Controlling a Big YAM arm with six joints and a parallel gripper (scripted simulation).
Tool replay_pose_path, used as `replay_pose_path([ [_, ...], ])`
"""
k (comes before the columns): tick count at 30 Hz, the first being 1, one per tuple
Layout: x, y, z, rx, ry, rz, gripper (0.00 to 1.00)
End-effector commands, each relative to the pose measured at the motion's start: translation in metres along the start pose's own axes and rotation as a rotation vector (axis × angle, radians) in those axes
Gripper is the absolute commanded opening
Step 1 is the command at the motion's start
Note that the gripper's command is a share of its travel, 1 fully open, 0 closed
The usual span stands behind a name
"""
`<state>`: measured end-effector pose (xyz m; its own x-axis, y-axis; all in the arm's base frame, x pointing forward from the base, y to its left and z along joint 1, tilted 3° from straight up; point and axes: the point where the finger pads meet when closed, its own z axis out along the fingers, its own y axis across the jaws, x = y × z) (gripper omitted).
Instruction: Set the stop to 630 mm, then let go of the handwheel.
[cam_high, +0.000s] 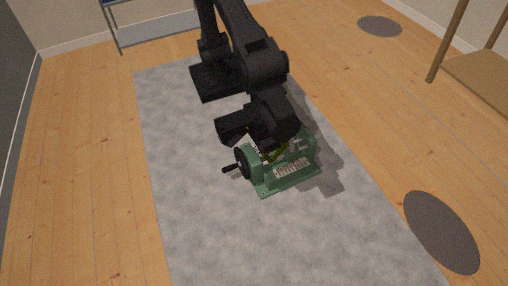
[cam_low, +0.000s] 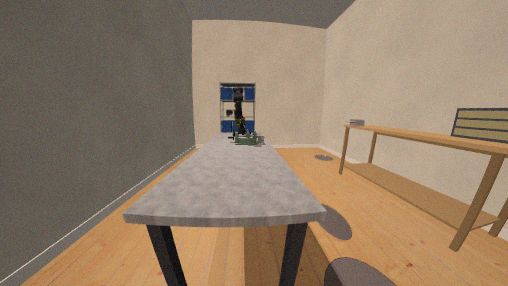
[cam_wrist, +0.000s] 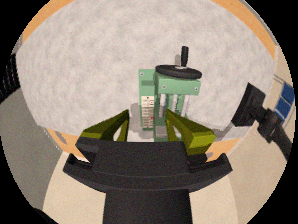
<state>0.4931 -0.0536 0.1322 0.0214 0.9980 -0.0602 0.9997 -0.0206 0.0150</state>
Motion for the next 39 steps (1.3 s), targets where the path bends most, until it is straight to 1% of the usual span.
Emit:
replay_pose_path([
  [1, -0.004, 0.0, -0.006, -0.017, -0.003, 0.017, 0.53],
  [2, -0.009, 0.0, -0.015, -0.04, -0.006, 0.013, 0.53],
  [4, -0.009, 0.0, -0.015, -0.04, -0.006, 0.013, 0.53],
  [6, -0.018, -0.008, -0.015, -0.044, -0.007, 0.006, 0.53],
  [12, -0.079, -0.064, -0.012, -0.037, -0.011, 0.006, 0.53],
  [15, -0.095, -0.077, -0.012, -0.04, -0.013, 0.006, 0.53],
  [16, -0.096, -0.078, -0.007, -0.029, -0.009, 0.005, 0.53],
  [17, -0.095, -0.079, 0.003, -0.005, -0.002, 0.004, 0.53],
  [18, -0.085, -0.076, 0.003, -0.007, -0.002, -0.02, 0.53],
  [21, -0.085, -0.076, 0.003, -0.007, -0.002, -0.02, 0.53],
  [22, -0.085, -0.078, 0.003, 0.002, 0.0, -0.02, 0.53],
  [24, -0.085, -0.078, 0.0, -0.005, -0.003, -0.02, 0.53],
  [25, -0.091, -0.079, -0.007, -0.02, -0.008, -0.005, 0.53],
  [26, -0.096, -0.081, -0.008, -0.023, -0.01, 0.005, 0.53],
  [29, -0.096, -0.081, -0.004, -0.014, -0.008, 0.004, 0.53],
  [32, -0.09, -0.079, -0.004, -0.014, -0.007, -0.01, 0.53],
  [39, -0.09, -0.079, -0.004, -0.014, -0.007, -0.008, 0.53],
])
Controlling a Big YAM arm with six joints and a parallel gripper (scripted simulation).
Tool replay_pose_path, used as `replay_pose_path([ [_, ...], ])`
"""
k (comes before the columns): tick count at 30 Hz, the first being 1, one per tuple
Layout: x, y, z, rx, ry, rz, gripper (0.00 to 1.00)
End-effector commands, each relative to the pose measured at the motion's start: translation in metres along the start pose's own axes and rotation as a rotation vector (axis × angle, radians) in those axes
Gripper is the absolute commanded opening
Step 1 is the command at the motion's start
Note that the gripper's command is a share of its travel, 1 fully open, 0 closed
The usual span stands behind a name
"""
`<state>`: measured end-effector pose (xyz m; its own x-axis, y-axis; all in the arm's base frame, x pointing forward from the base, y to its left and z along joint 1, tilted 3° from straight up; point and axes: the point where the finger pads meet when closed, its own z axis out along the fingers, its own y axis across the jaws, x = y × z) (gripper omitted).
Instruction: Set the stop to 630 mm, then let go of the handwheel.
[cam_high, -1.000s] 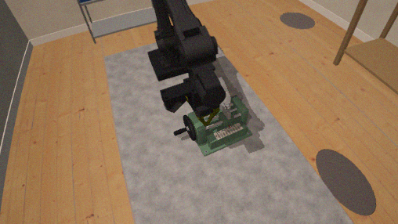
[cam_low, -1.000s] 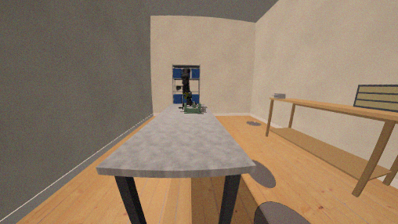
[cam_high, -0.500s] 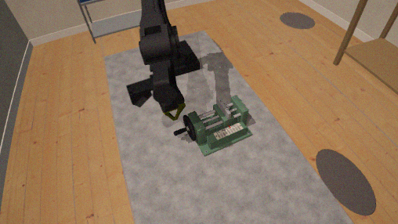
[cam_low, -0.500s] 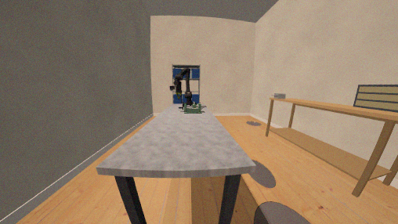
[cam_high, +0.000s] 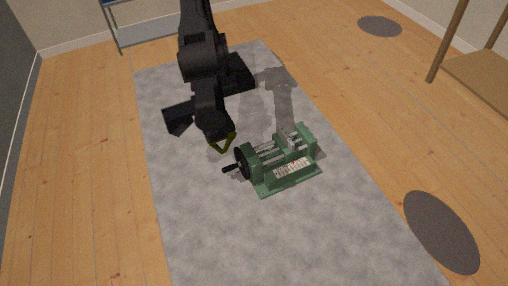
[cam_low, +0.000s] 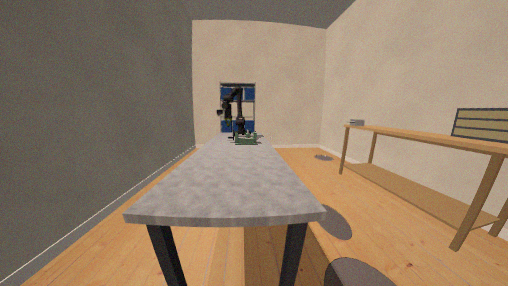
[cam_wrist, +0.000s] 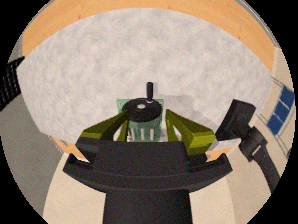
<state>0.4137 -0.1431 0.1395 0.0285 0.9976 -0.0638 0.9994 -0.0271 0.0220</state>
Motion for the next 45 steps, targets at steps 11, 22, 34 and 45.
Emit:
replay_pose_path([
  [11, 0.002, -0.001, -0.001, -0.007, -0.004, -0.015, 0.53],
  [22, 0.001, 0.0, 0.009, 0.002, -0.001, -0.015, 0.53],
  [34, -0.001, 0.0, 0.036, -0.03, -0.011, -0.01, 0.53],
  [45, -0.001, -0.001, 0.057, 0.003, -0.001, -0.011, 0.53],
])
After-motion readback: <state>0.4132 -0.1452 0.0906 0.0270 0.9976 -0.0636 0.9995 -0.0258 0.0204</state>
